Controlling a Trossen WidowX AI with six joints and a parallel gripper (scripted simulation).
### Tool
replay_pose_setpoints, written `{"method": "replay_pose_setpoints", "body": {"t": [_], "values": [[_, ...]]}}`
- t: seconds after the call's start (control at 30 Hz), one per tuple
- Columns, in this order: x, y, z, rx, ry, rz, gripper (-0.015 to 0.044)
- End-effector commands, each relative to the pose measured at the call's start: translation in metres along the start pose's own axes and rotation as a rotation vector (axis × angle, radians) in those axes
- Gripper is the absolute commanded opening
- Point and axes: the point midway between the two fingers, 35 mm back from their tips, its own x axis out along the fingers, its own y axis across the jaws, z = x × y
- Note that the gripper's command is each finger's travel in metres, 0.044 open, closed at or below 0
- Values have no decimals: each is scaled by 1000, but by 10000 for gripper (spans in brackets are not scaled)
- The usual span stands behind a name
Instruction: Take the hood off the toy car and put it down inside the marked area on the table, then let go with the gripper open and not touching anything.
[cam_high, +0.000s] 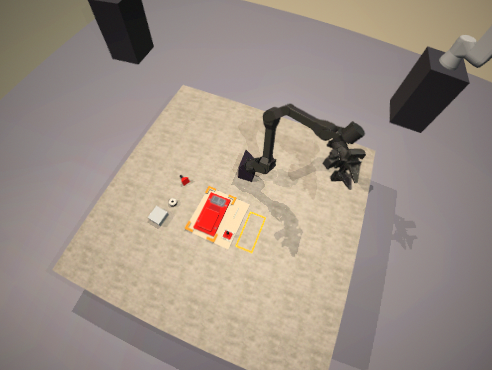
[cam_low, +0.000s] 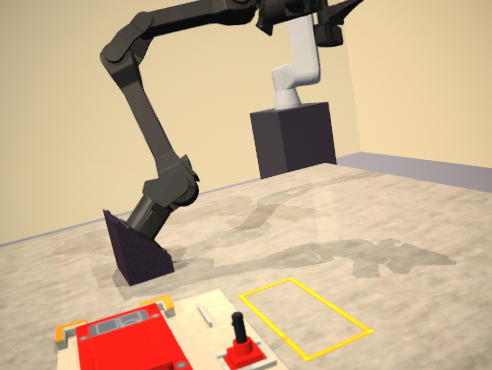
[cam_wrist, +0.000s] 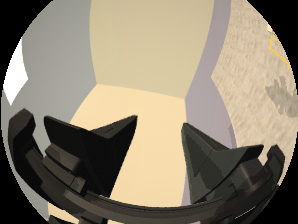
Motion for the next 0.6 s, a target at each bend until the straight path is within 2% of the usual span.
{"method": "replay_pose_setpoints", "body": {"t": [0.0,0.23,0.57], "values": [[1,-1,0,-12,-2,-3,246],[45,-59,-1,-448,-84,-141,430],[111,-137,45,-1004,-161,-454,440]]}}
